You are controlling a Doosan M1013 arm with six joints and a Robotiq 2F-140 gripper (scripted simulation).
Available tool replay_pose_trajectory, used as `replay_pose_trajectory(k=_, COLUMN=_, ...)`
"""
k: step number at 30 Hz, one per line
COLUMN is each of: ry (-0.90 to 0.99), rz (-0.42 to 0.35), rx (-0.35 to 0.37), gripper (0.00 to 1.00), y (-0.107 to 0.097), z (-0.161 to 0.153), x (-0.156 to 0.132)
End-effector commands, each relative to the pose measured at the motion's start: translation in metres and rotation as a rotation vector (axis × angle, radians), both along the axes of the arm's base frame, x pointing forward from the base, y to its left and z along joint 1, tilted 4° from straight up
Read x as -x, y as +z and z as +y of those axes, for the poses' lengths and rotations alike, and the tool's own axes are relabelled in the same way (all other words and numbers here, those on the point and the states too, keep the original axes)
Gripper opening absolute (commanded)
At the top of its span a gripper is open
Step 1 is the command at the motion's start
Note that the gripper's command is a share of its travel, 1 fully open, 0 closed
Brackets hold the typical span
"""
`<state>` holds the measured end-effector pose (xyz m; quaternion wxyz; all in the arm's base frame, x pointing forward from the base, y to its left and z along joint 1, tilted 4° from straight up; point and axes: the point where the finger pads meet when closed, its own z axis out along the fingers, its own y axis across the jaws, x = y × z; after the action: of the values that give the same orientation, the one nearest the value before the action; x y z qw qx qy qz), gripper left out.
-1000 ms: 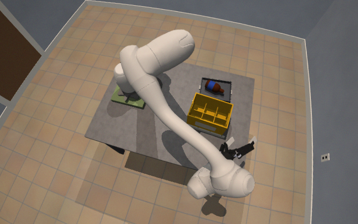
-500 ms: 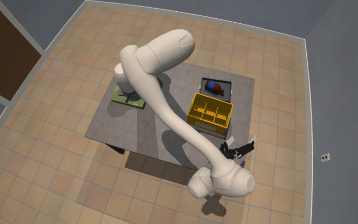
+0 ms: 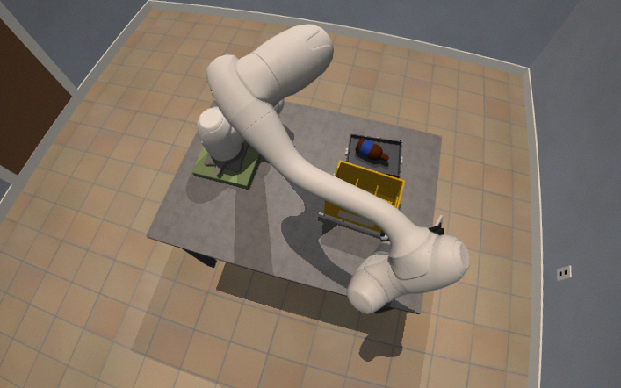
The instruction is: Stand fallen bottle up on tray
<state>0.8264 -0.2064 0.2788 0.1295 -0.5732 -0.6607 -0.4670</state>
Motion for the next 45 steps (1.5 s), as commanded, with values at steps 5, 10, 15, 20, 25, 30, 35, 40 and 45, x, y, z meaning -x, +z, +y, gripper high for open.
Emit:
replay_pose_trajectory(k=5, ry=-0.09, rz=0.319, rx=0.029, gripper=1.0, y=-0.004, z=0.058, x=0.024)
replay_pose_trajectory(k=10, ry=-0.164, rz=0.476, rx=0.059, gripper=1.0, y=-0.006, z=0.084, x=0.039)
replay_pose_trajectory(k=15, ry=-0.249, rz=0.615, rx=0.095, gripper=1.0, y=-0.006, z=0.107, x=0.054)
replay_pose_trajectory(k=20, ry=-0.353, rz=0.745, rx=0.139, gripper=1.0, y=-0.006, z=0.127, x=0.07)
replay_pose_trajectory(k=25, ry=-0.513, rz=0.891, rx=0.2, gripper=1.0, y=-0.004, z=0.15, x=0.091)
replay_pose_trajectory(k=30, ry=-0.615, rz=0.959, rx=0.234, gripper=1.0, y=-0.001, z=0.161, x=0.102)
replay_pose_trajectory(k=35, ry=-0.767, rz=1.034, rx=0.276, gripper=1.0, y=0.003, z=0.173, x=0.118)
replay_pose_trajectory(k=40, ry=-0.989, rz=1.099, rx=0.318, gripper=1.0, y=0.012, z=0.187, x=0.138)
replay_pose_trajectory(k=45, ry=-1.149, rz=1.12, rx=0.333, gripper=1.0, y=0.019, z=0.194, x=0.15)
